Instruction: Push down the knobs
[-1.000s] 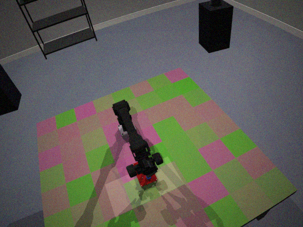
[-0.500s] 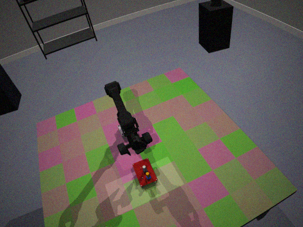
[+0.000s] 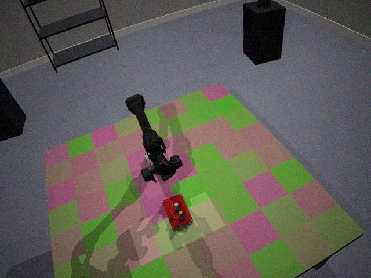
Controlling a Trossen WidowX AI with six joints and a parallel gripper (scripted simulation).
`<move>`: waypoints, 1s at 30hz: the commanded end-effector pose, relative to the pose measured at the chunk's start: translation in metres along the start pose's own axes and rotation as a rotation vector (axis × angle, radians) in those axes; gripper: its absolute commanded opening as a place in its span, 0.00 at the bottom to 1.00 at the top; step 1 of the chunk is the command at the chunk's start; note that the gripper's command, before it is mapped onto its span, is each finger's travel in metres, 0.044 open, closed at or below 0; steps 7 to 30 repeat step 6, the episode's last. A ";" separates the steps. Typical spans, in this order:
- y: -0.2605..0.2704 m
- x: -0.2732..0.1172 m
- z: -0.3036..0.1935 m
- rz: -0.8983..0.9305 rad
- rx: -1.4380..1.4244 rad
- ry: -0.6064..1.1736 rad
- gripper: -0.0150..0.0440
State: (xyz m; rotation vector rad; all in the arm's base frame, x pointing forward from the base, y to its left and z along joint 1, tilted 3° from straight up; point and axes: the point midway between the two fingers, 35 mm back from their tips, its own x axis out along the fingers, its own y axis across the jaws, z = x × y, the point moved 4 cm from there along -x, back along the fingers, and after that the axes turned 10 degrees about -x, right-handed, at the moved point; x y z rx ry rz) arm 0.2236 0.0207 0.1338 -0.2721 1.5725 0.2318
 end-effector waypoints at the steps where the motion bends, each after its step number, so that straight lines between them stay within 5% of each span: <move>1: 0.000 0.001 -0.002 -0.005 -0.005 0.002 1.00; 30: 0.000 0.001 -0.002 -0.005 -0.005 0.002 1.00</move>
